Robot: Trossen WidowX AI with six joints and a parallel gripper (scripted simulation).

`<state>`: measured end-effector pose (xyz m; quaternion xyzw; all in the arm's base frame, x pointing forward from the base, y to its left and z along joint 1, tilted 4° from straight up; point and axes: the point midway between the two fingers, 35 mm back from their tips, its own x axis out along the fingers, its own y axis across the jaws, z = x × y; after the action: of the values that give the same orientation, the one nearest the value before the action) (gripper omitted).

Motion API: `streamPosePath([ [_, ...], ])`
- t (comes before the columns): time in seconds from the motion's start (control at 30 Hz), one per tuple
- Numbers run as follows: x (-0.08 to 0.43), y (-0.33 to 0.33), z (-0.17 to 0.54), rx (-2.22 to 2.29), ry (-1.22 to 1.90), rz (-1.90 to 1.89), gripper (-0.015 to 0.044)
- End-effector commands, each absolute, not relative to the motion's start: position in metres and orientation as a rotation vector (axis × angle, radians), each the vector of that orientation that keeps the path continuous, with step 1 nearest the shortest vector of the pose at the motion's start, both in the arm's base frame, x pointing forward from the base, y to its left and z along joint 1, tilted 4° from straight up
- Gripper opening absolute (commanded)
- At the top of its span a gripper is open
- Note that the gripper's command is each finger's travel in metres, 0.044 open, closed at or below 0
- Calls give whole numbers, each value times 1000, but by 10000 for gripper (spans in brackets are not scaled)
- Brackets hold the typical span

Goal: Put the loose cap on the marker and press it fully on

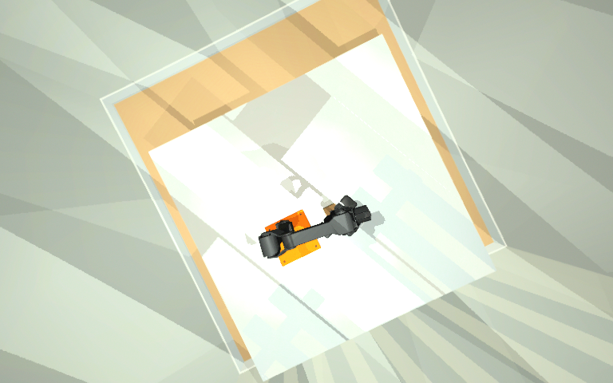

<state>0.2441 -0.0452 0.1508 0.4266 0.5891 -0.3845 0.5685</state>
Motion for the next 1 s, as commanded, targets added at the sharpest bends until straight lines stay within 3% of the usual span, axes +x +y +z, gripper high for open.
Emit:
streamPosePath([
  [0.0, 243, -50, 154, 1000, 1380, -895, 0],
  [0.97, 245, -47, 115, 1000, 1380, -895, 0],
])
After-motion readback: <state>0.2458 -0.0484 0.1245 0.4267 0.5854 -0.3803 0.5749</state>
